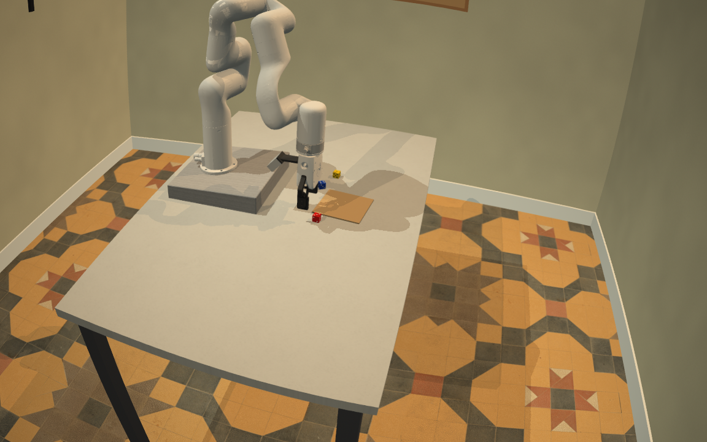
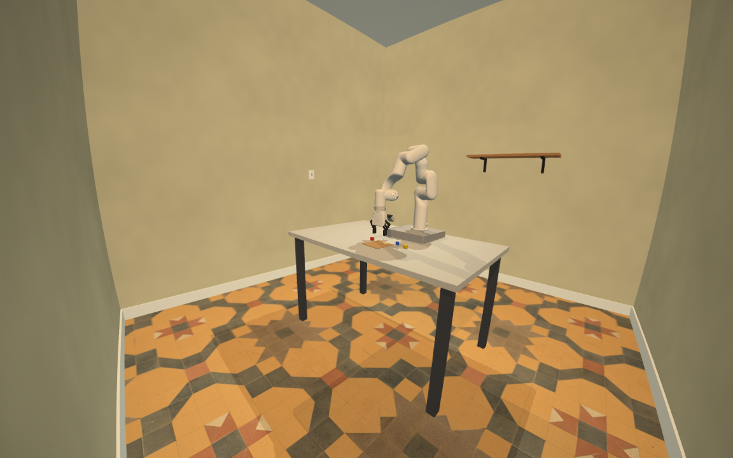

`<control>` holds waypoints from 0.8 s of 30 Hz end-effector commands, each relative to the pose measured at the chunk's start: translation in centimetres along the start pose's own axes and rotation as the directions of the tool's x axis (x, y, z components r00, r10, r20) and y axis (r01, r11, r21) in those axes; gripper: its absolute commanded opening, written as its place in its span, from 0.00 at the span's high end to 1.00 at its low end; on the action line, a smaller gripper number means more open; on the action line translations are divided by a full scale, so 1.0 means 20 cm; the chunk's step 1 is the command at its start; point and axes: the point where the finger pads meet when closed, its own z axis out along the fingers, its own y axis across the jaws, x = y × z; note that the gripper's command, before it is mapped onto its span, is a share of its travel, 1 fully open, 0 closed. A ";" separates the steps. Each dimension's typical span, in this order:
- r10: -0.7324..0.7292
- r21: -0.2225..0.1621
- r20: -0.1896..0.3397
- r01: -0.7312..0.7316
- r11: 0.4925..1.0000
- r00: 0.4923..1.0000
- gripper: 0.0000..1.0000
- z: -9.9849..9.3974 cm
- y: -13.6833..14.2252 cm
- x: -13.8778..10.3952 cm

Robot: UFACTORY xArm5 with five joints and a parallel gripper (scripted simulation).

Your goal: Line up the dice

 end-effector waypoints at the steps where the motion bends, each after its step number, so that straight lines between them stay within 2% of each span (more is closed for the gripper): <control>1: 0.001 0.004 0.003 -0.001 1.000 1.000 0.00 -0.01 0.18 0.03; 3: 0.001 0.006 0.003 -0.001 1.000 1.000 0.00 -0.01 0.27 0.04; 5: 0.001 0.006 0.003 -0.001 1.000 1.000 0.00 -0.01 0.27 0.04; 15: 0.001 0.013 0.004 -0.001 1.000 1.000 0.00 0.00 0.65 0.11; 19: 0.001 0.014 0.004 -0.001 1.000 1.000 0.00 0.00 0.72 0.13; 24: 0.001 0.014 0.004 -0.001 1.000 1.000 0.00 0.00 0.75 0.13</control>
